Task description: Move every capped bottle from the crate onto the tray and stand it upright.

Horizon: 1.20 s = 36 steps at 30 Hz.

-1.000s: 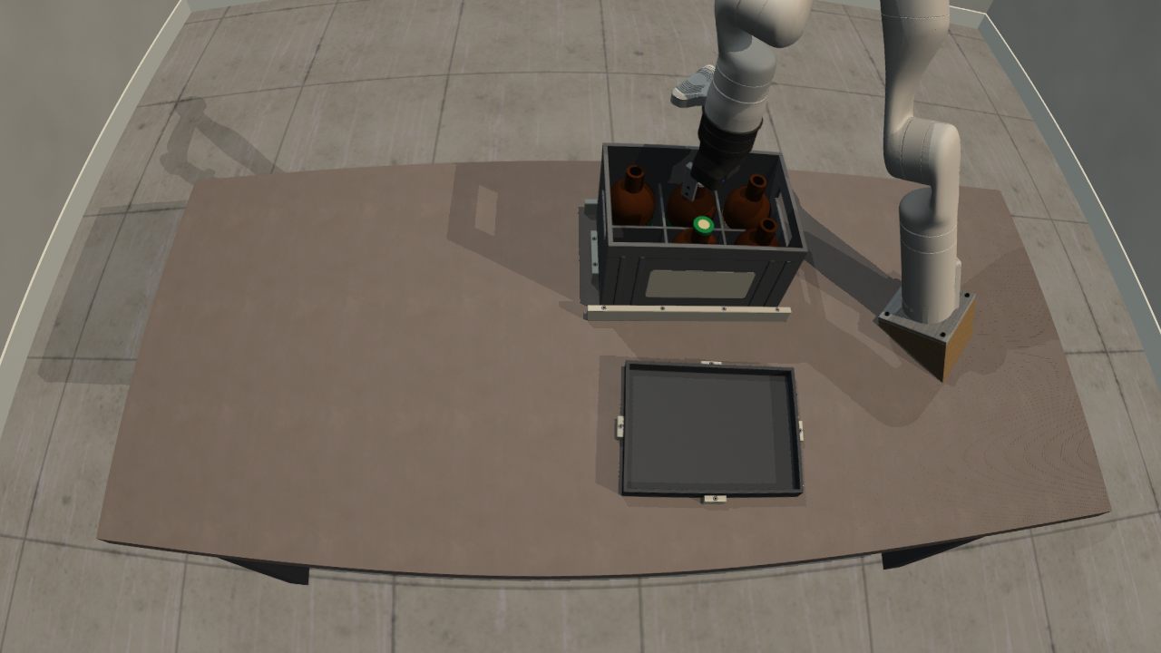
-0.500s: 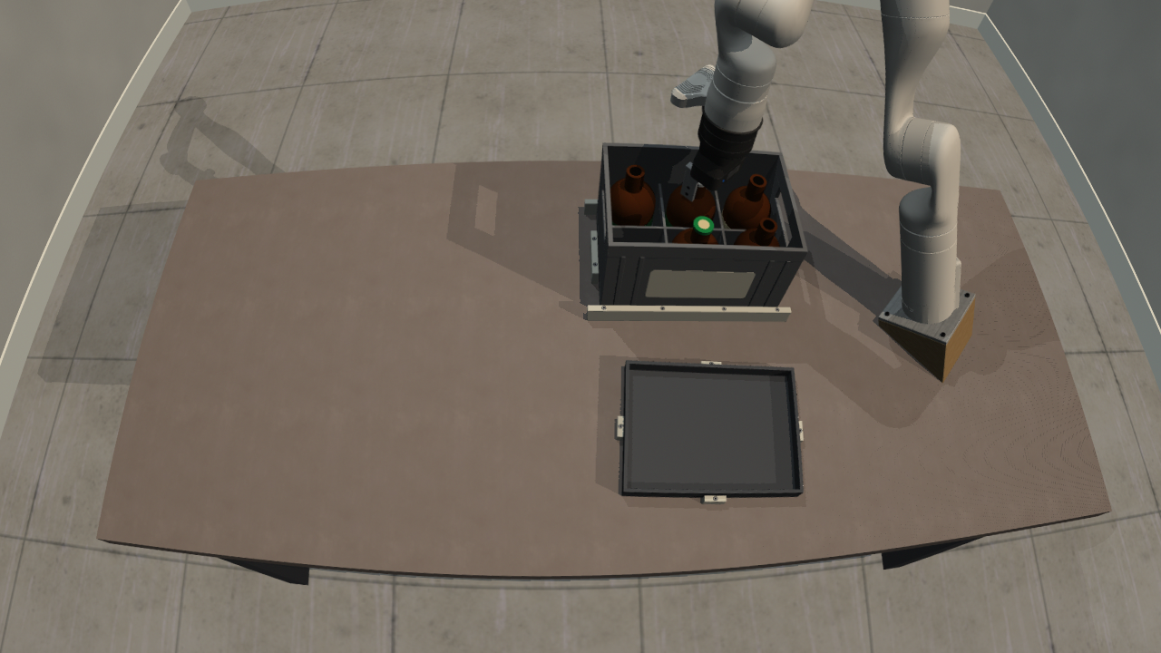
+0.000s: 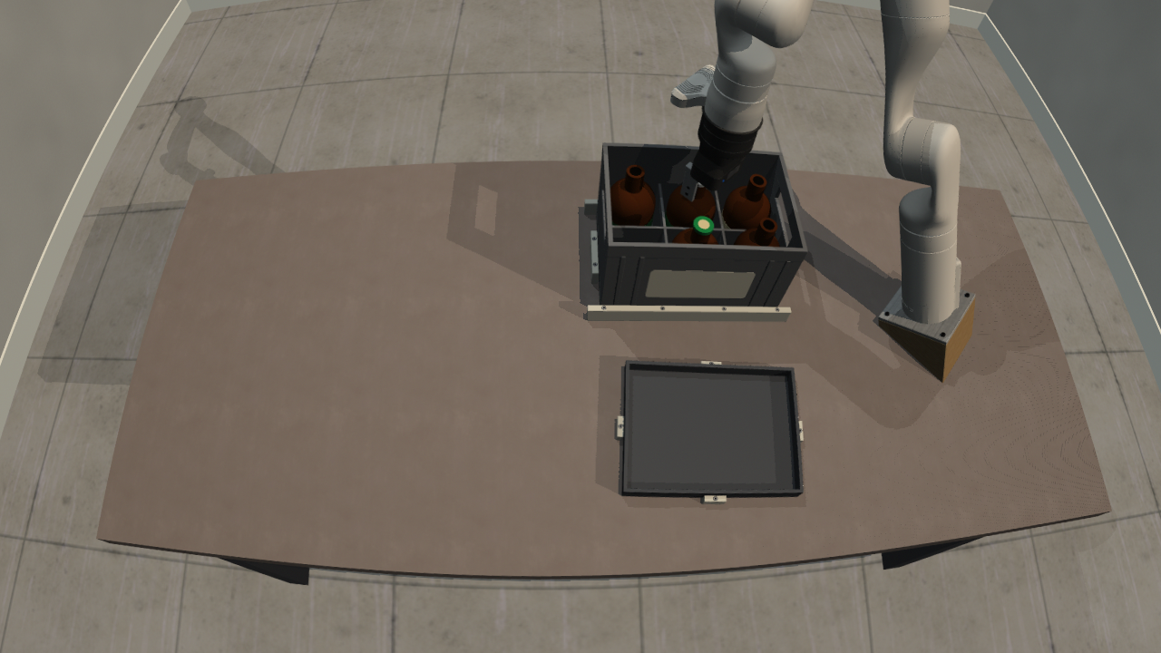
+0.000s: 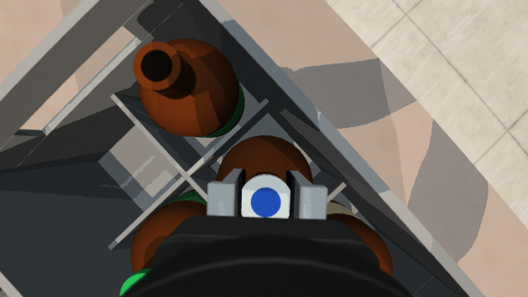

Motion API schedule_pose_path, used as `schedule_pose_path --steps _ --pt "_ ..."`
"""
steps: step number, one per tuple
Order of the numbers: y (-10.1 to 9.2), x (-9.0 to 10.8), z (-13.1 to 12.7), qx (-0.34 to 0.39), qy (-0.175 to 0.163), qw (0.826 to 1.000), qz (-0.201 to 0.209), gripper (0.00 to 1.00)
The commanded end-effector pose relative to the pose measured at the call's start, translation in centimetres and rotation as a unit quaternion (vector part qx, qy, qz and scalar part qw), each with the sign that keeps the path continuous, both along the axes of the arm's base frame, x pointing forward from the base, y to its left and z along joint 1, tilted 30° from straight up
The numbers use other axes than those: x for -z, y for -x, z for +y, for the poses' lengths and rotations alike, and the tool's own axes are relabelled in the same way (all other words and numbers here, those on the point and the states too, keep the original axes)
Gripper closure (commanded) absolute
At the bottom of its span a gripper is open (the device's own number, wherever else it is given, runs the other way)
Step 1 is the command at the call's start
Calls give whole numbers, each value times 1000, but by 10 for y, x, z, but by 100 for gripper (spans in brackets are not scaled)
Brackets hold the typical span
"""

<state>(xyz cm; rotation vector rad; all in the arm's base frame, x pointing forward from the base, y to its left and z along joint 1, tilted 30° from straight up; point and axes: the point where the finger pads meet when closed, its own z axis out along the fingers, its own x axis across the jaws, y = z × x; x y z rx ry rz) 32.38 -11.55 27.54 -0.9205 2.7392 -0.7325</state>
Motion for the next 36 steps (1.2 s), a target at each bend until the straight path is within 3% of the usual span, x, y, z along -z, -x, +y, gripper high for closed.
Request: schedule_pose_path --steps 1,36 --pt "0 0 0 0 0 1000 0 100" --pt "27 -84 39 1 1 1000 1 100"
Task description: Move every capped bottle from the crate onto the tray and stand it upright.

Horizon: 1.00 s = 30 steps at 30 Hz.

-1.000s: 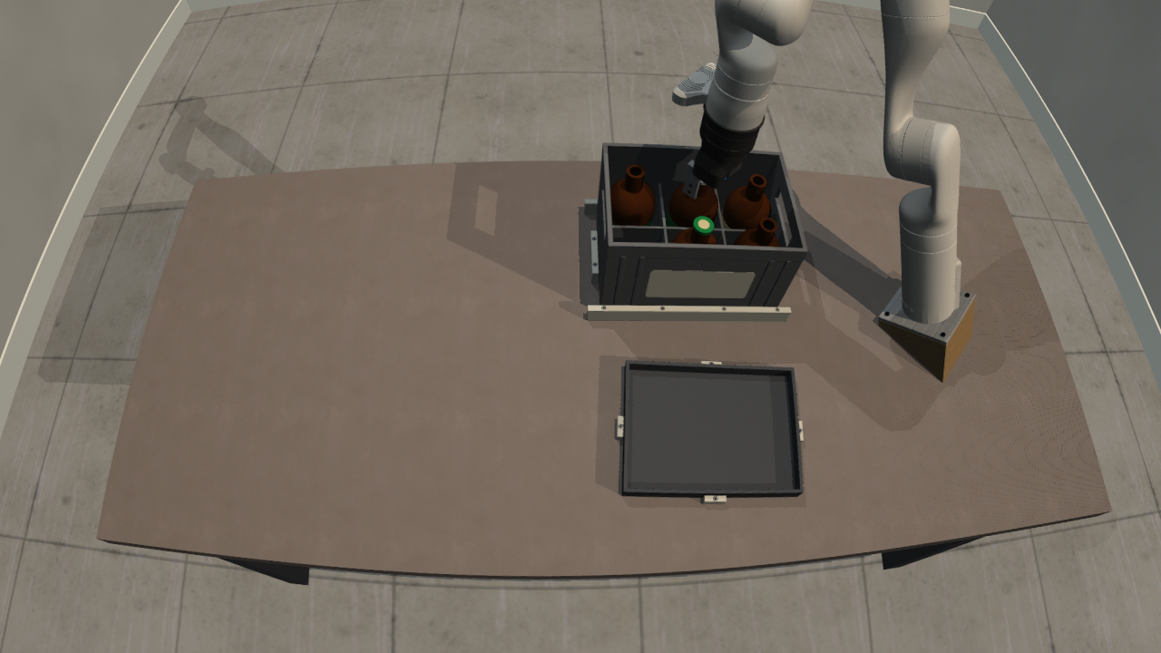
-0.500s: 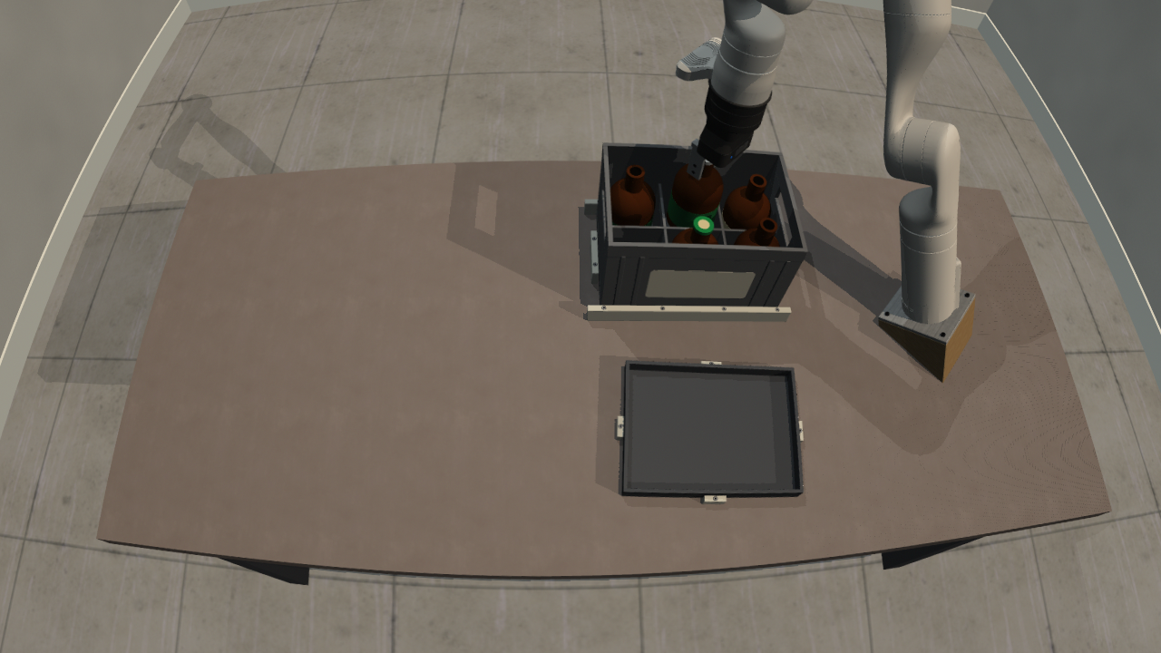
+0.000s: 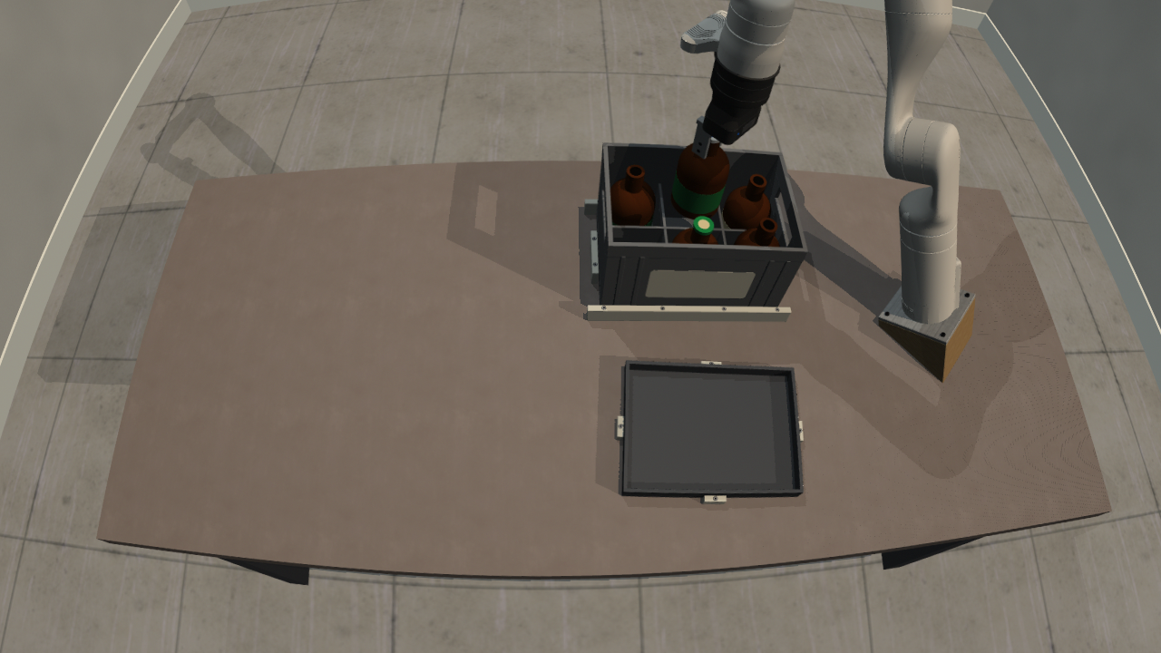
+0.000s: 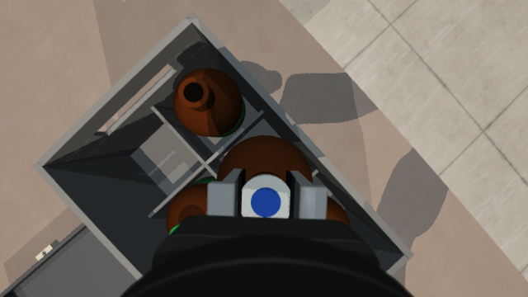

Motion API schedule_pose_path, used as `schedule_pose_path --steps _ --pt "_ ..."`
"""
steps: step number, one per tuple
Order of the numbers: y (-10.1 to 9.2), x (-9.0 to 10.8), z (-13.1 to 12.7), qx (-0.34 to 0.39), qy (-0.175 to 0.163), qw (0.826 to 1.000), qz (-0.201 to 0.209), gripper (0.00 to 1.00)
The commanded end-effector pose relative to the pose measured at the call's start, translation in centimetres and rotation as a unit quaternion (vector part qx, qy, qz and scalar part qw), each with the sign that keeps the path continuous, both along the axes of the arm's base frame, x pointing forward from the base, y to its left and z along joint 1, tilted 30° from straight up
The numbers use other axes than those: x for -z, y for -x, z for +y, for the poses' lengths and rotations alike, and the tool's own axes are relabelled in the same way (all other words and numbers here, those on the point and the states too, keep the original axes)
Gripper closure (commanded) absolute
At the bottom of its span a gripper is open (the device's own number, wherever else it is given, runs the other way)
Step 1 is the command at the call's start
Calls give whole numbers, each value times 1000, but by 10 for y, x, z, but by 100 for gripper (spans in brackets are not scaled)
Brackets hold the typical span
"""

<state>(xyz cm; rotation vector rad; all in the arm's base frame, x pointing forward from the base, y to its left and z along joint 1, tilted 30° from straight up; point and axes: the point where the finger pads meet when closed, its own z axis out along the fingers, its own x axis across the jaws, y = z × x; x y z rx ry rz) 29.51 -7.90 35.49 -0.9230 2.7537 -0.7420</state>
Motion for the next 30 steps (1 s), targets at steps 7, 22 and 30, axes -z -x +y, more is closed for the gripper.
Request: schedule_pose_path --steps 7,22,30 --pt "4 -20 10 -1 -2 1000 -3 100" --pt "15 -52 24 -1 -2 1000 -4 100" --pt "20 -68 32 -2 -3 1000 -5 100"
